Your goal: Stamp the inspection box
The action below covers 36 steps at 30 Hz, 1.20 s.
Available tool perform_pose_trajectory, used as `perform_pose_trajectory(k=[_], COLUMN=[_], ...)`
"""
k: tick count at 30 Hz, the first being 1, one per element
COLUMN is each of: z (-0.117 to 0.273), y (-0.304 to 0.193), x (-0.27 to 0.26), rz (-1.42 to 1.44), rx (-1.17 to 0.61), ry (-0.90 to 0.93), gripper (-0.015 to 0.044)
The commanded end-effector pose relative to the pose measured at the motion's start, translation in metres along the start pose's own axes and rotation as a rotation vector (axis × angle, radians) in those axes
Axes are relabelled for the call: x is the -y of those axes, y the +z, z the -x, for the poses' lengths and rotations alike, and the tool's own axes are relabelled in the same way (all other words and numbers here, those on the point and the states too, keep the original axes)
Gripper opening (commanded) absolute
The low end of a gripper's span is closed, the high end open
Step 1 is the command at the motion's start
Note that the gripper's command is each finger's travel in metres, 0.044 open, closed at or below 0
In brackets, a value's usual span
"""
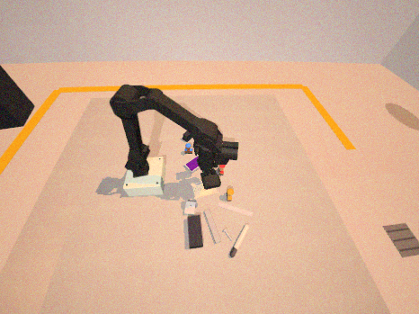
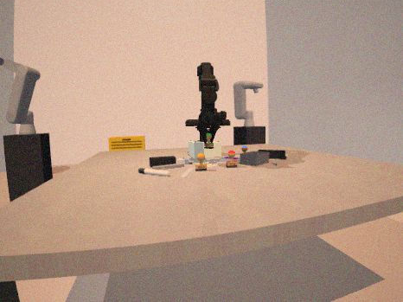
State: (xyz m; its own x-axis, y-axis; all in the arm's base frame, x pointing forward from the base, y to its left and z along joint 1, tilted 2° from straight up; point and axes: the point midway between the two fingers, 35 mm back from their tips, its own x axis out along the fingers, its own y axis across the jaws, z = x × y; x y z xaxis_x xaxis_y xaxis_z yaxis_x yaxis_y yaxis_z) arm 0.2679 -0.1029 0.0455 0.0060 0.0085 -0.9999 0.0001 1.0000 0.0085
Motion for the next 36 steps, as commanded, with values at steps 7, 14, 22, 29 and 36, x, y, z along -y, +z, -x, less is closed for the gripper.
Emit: perform_pose_trajectory(k=[7, 14, 22, 29, 36], z=[-0.007, -0.011, -0.017, -0.021, -0.026], y=[0.001, 0.001, 0.002, 0.002, 0.002], x=[0.002, 0.002, 0.003, 0.003, 0.003], rz=[-0.017, -0.017, -0.017, -0.017, -0.017], rx=[-0.002, -0.002, -0.001, 0.0, 0.0], ry=[-0.003, -0.004, -0.004, -0.005, -0.006], gripper=[0.0, 0.0, 0.0, 0.0, 0.0])
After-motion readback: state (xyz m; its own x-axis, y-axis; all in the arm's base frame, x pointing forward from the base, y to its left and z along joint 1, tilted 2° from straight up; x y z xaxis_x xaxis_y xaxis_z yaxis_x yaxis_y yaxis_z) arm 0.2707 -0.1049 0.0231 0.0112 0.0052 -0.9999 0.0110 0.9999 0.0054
